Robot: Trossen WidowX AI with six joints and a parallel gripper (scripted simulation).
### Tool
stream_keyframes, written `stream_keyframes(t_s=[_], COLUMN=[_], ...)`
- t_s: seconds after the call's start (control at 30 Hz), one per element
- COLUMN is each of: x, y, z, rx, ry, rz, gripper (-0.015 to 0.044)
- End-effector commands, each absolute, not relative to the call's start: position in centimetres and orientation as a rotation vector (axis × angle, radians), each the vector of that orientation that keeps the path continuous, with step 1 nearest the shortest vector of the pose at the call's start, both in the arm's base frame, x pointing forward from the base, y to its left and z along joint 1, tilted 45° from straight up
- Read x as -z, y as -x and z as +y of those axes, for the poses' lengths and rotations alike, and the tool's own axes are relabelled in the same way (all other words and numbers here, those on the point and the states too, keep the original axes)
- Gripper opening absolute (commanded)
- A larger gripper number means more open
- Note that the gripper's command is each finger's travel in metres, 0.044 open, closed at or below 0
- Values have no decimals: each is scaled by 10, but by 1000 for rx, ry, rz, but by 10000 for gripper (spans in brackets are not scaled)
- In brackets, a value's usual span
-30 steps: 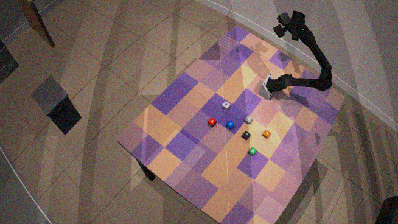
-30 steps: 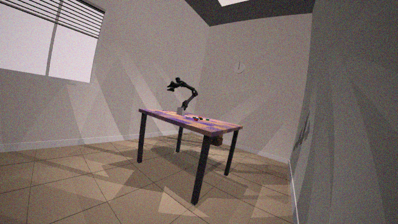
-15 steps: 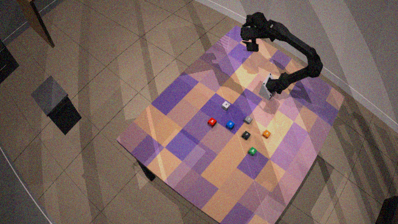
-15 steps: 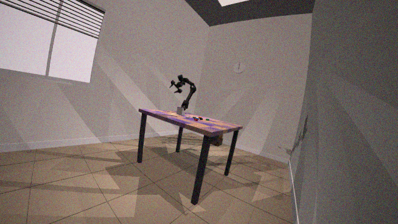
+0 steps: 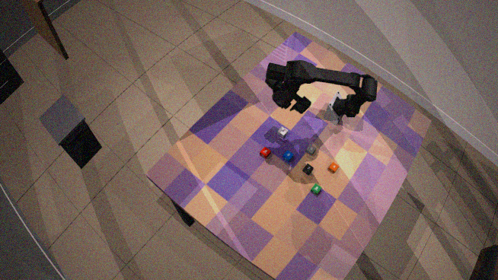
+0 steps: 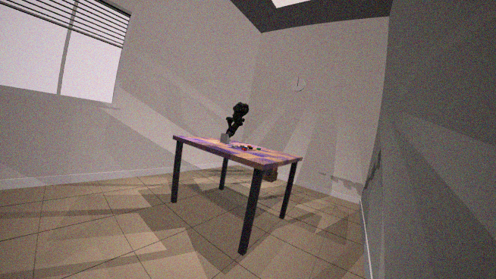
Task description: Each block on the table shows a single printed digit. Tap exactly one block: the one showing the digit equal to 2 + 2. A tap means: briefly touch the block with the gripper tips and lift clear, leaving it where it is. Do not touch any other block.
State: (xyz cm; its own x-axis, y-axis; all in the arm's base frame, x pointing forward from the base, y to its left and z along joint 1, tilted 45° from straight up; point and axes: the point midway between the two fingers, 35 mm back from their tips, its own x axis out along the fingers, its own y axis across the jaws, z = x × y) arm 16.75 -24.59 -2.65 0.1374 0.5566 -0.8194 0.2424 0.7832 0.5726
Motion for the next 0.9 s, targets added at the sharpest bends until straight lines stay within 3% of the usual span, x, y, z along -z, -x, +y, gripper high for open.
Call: stream_keyframes(t_s=[0.0, 0.87], x=[34, 18], y=[-207, -213], z=[-208, -195], rx=[-450, -451], ry=[-749, -750], rz=[1418, 1418], gripper=[400, 400])
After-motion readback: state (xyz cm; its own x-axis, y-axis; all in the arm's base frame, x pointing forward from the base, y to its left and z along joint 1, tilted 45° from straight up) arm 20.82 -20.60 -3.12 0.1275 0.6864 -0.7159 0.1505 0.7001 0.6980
